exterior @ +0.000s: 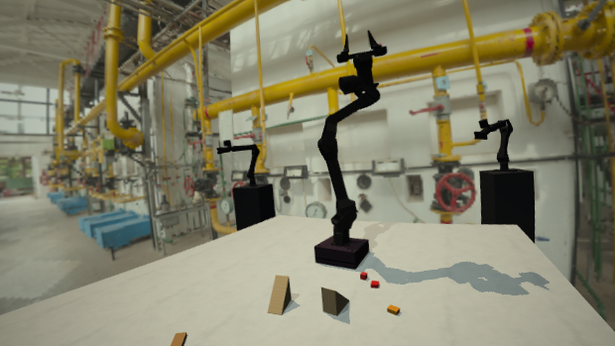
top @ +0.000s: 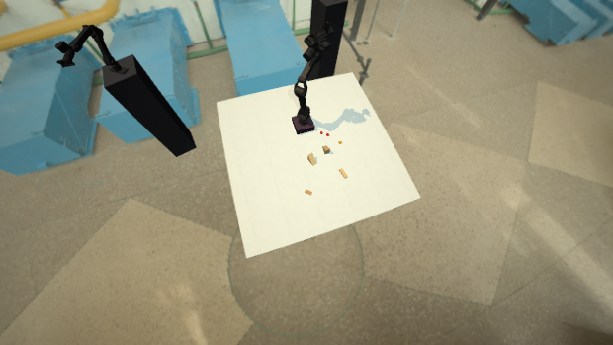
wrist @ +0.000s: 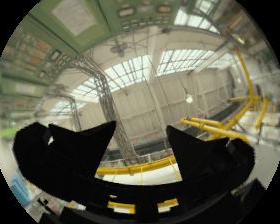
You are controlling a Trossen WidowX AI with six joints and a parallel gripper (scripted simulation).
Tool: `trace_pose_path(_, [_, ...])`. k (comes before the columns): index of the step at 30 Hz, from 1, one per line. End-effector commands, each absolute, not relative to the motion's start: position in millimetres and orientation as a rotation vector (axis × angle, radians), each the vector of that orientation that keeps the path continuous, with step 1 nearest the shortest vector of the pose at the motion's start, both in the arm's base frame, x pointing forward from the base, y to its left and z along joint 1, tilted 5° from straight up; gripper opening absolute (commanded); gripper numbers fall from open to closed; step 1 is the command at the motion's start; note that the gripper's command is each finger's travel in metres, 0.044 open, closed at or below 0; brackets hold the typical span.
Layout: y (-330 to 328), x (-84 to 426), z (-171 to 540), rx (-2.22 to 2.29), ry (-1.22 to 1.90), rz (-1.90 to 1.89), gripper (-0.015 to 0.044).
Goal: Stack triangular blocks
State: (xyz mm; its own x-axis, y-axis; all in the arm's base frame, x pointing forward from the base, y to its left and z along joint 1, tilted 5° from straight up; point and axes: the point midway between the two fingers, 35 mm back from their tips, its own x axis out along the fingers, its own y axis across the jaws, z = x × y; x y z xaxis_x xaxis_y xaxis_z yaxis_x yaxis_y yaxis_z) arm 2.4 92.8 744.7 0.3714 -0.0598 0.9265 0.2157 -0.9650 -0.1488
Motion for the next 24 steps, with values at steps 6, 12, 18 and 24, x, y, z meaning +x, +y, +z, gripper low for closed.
trace_pose_path(6, [118,-3,744,-2.48,-0.07,-1.791,0.044])
trace_pose_path(12, [178,-2,735,-2.663,0.075,-2.125,0.044])
trace_pose_path(18, [247,20,713,-2.844,0.214,-2.489,0.044])
trace_pose_path(24, [303,68,674,-3.057,0.296,-2.8,0.044])
